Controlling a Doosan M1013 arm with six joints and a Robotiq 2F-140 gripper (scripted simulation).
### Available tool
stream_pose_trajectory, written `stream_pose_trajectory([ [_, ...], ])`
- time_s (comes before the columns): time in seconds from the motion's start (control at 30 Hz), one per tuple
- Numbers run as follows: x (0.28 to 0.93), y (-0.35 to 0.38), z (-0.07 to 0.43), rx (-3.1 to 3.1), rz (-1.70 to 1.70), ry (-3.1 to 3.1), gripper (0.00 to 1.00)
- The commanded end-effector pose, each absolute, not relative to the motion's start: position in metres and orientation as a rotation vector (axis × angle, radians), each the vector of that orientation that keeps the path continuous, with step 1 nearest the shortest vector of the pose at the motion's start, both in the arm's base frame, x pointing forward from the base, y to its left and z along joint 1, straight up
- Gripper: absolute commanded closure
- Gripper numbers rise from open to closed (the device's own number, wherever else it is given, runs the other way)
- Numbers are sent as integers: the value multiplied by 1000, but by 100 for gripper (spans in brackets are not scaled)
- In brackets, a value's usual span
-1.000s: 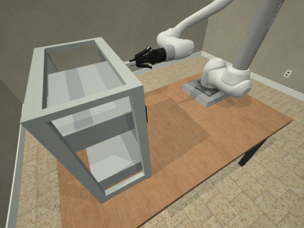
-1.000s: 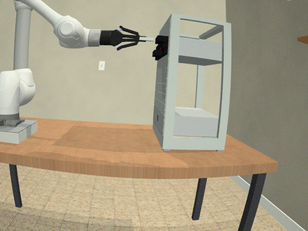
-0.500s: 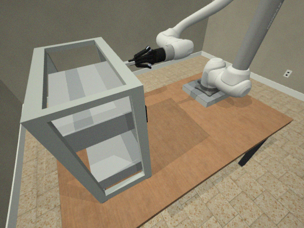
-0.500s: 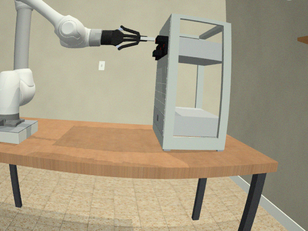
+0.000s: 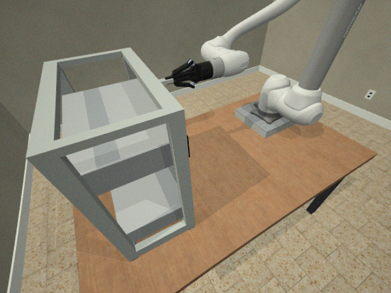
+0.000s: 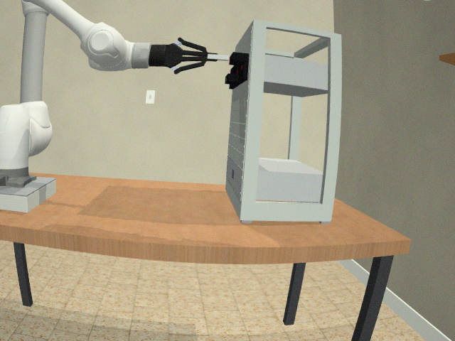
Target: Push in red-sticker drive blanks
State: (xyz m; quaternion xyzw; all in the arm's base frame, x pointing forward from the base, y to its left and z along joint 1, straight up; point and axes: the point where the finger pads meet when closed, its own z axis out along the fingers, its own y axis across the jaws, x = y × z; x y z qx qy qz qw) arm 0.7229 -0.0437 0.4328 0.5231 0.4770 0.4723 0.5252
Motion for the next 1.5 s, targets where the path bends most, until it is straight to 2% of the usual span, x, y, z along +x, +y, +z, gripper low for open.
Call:
stream_pose_trajectory([
  [0.0,726,-45,432,1253,1129,1139,100],
  [1.47,736,-46,432,1253,1129,1139,100],
])
